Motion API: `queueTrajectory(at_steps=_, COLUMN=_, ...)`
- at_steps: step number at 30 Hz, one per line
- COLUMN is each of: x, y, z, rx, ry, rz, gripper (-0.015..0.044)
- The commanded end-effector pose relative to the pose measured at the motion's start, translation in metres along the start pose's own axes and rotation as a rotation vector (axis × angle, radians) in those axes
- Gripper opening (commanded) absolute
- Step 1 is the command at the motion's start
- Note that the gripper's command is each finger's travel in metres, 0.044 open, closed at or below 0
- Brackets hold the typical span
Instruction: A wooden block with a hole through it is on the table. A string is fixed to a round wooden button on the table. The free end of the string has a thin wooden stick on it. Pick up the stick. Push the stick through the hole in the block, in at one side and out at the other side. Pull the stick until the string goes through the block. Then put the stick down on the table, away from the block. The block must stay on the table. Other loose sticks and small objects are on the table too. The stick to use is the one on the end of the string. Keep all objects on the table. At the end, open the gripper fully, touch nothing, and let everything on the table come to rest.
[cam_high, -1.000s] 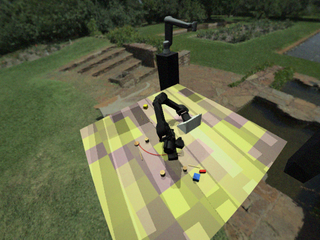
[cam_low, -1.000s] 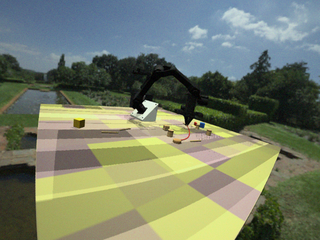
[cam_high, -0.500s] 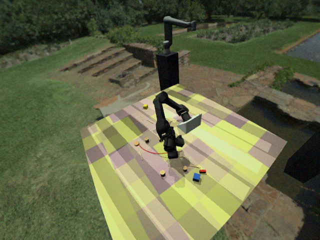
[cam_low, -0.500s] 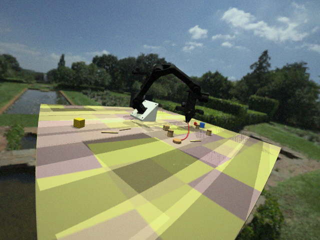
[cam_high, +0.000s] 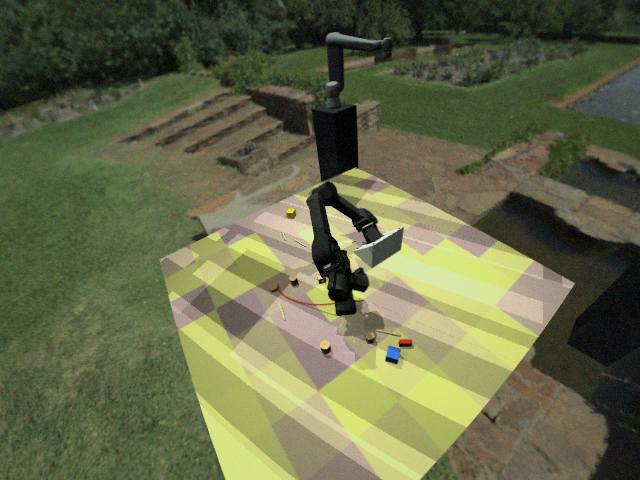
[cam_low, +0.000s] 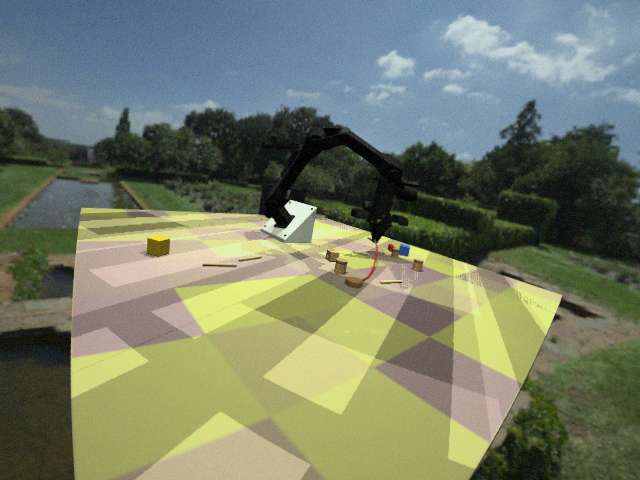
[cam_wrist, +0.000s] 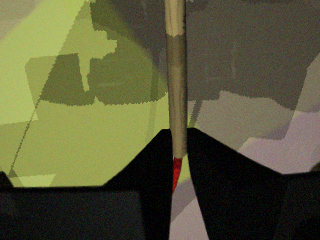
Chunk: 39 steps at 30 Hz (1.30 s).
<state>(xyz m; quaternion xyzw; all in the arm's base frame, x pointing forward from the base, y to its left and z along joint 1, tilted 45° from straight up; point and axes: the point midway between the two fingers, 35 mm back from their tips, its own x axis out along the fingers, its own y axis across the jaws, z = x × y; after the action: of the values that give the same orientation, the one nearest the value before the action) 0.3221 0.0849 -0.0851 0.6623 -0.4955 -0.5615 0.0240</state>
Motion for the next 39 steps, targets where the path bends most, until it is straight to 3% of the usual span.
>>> queueTrajectory(at_steps=1, x=0.0, y=0.0, z=0.0, rx=0.0, ry=0.0, rz=0.0, gripper=0.0)
queueTrajectory(at_steps=39, x=-0.001, y=0.004, z=-0.027, rx=1.3, ry=-0.001, rz=-0.002, gripper=0.0)
